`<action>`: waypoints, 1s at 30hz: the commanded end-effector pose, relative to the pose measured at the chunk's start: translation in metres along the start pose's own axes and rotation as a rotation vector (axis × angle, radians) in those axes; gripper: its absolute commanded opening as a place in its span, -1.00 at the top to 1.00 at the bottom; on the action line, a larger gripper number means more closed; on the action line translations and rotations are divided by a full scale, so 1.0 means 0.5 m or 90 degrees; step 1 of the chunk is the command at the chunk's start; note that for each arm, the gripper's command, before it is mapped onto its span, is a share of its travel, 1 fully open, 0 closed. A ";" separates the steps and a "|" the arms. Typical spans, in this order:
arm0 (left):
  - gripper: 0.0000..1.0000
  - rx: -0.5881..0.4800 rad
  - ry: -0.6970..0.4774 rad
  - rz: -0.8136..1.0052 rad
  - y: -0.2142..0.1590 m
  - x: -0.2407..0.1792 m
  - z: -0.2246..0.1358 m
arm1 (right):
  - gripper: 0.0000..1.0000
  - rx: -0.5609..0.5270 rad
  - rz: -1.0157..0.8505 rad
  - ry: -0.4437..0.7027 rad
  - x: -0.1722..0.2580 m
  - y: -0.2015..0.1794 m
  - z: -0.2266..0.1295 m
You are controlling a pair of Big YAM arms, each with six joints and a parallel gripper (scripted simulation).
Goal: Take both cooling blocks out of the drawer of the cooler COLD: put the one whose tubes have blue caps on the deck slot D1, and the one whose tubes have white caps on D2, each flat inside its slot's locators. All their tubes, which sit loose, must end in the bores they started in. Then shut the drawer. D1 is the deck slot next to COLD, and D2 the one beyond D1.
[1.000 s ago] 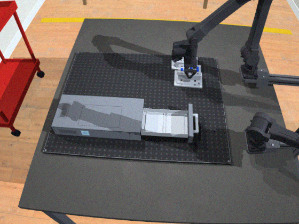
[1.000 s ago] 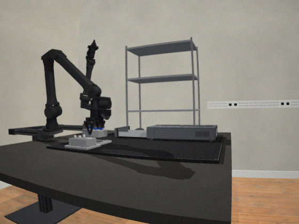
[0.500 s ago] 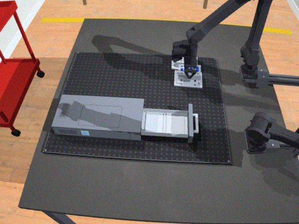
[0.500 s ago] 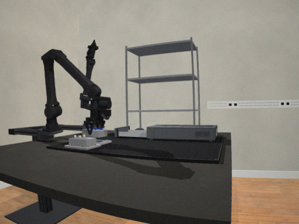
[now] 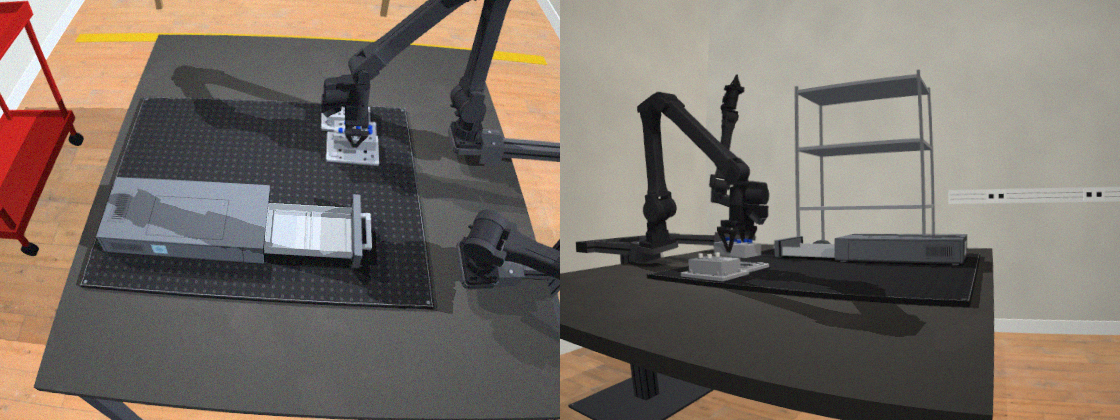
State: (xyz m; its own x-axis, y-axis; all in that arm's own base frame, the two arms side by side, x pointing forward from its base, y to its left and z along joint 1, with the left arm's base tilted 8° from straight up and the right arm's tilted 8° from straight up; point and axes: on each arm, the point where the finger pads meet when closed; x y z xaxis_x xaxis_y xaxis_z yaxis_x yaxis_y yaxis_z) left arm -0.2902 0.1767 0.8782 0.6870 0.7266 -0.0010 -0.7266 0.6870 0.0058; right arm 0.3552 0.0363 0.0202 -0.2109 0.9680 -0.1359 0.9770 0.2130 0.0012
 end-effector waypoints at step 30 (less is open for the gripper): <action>1.00 0.021 0.004 0.005 -0.045 0.005 0.016 | 1.00 -0.087 -0.006 -0.004 -0.005 0.097 -0.067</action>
Point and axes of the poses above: on each arm, the point where the finger pads meet when closed, its own z axis out along the fingers, its own x axis across the jaws, y = z × x, and after that the axes turned 12 degrees about -z, right-handed
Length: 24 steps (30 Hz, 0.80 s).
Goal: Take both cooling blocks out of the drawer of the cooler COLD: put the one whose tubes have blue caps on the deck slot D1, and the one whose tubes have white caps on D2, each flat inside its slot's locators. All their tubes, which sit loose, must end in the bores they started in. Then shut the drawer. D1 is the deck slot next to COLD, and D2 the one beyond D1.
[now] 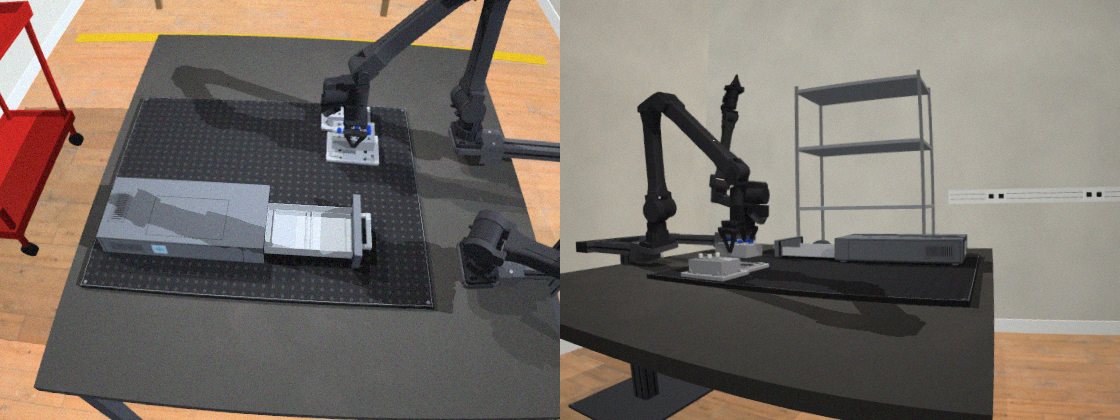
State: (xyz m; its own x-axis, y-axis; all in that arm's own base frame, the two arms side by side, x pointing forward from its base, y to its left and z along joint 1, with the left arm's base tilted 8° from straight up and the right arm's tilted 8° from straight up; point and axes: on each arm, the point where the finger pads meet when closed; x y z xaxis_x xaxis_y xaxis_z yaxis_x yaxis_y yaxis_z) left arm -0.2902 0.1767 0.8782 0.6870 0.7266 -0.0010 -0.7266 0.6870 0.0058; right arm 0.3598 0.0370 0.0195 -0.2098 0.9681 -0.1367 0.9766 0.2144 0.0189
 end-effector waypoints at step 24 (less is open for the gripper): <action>1.00 0.021 0.004 0.005 -0.045 0.005 0.016 | 1.00 -0.047 -0.005 -0.002 -0.007 0.039 -0.032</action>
Point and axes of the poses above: on each arm, the point where the finger pads meet when closed, its own z axis out along the fingers, its own x axis across the jaws, y = z × x, and after that the axes turned 12 degrees about -z, right-handed
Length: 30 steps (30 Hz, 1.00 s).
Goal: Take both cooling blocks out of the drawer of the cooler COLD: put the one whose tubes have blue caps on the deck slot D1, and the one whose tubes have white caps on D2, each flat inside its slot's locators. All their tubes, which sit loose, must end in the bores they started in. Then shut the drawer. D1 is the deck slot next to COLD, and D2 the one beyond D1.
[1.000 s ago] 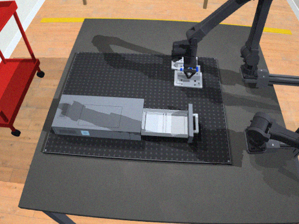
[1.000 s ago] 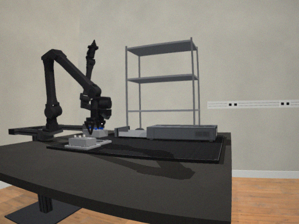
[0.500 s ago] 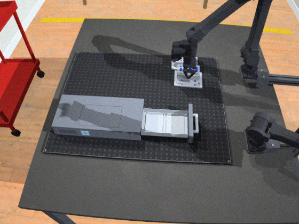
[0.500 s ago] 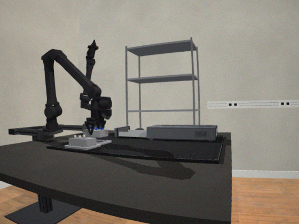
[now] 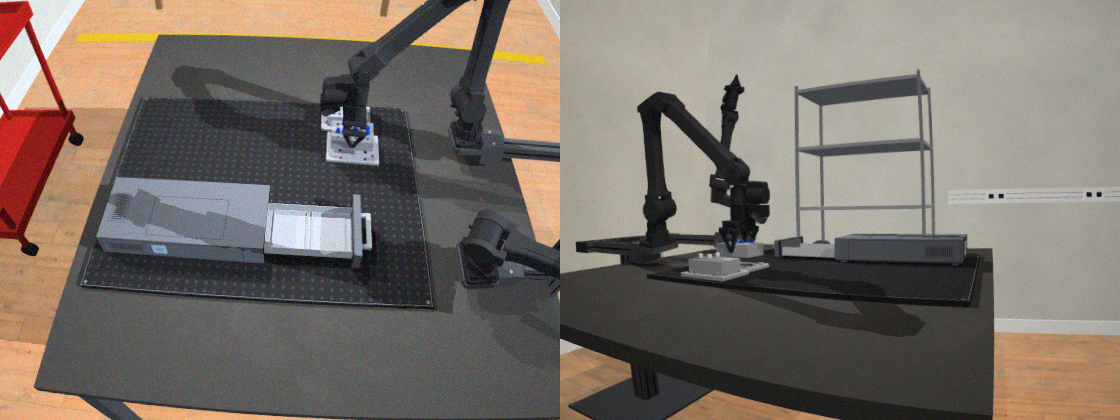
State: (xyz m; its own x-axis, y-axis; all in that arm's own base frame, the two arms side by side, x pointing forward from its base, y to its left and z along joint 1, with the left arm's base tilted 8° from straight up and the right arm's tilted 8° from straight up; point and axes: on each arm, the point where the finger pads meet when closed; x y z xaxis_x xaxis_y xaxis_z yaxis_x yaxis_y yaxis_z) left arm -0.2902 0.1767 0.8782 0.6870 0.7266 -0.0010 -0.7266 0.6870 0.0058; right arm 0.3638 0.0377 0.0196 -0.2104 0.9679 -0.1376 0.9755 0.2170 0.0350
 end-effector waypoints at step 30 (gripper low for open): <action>1.00 0.021 0.004 0.005 -0.045 0.005 0.016 | 1.00 -0.054 0.007 -0.002 -0.012 0.069 -0.064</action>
Point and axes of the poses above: on each arm, the point where the finger pads meet when closed, its own z axis out along the fingers, its own x axis across the jaws, y = z × x, and after that the axes turned 12 degrees about -z, right-handed
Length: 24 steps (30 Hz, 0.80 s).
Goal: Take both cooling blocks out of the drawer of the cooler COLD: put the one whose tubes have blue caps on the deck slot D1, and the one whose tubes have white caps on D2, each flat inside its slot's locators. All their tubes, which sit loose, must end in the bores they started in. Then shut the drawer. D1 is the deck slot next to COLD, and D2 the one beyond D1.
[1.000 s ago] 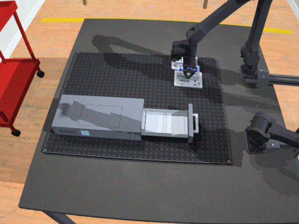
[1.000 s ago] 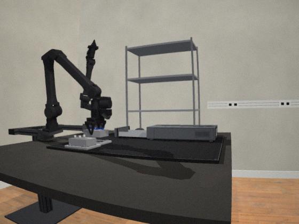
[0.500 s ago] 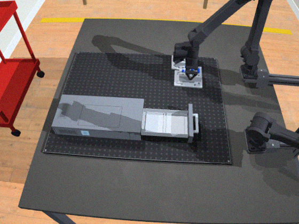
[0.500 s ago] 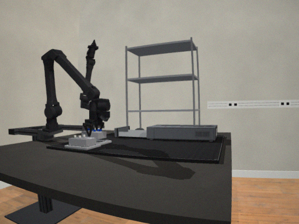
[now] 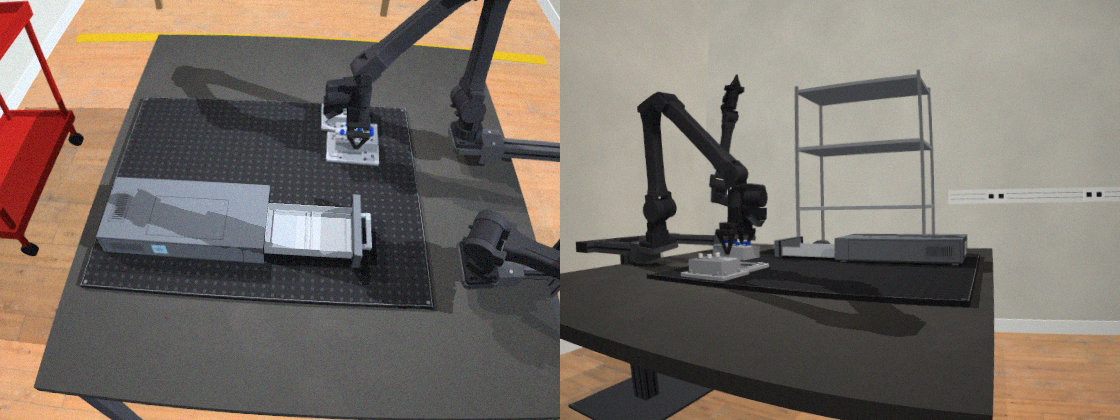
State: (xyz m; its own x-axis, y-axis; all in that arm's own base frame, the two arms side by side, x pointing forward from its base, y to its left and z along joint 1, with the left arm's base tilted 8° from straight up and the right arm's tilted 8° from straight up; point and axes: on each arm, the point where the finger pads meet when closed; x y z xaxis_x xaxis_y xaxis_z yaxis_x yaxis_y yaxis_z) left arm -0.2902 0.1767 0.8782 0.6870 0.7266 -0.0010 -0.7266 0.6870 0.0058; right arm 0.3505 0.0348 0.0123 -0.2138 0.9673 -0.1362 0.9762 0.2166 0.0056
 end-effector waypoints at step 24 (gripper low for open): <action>1.00 0.021 0.004 0.005 -0.045 0.005 0.016 | 1.00 -0.071 0.017 -0.002 -0.015 0.101 -0.072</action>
State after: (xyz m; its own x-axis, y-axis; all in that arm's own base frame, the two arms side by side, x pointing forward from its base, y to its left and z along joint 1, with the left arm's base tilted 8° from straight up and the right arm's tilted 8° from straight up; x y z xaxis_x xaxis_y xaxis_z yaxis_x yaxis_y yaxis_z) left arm -0.2902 0.1767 0.8782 0.6870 0.7266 -0.0010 -0.7266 0.6870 0.0058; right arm 0.3544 0.0354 0.0143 -0.2135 0.9674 -0.1363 0.9762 0.2166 0.0083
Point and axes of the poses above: on each arm, the point where the finger pads meet when closed, its own z axis out along the fingers, its own x axis across the jaws, y = z × x, and after that the axes turned 12 degrees about -z, right-handed
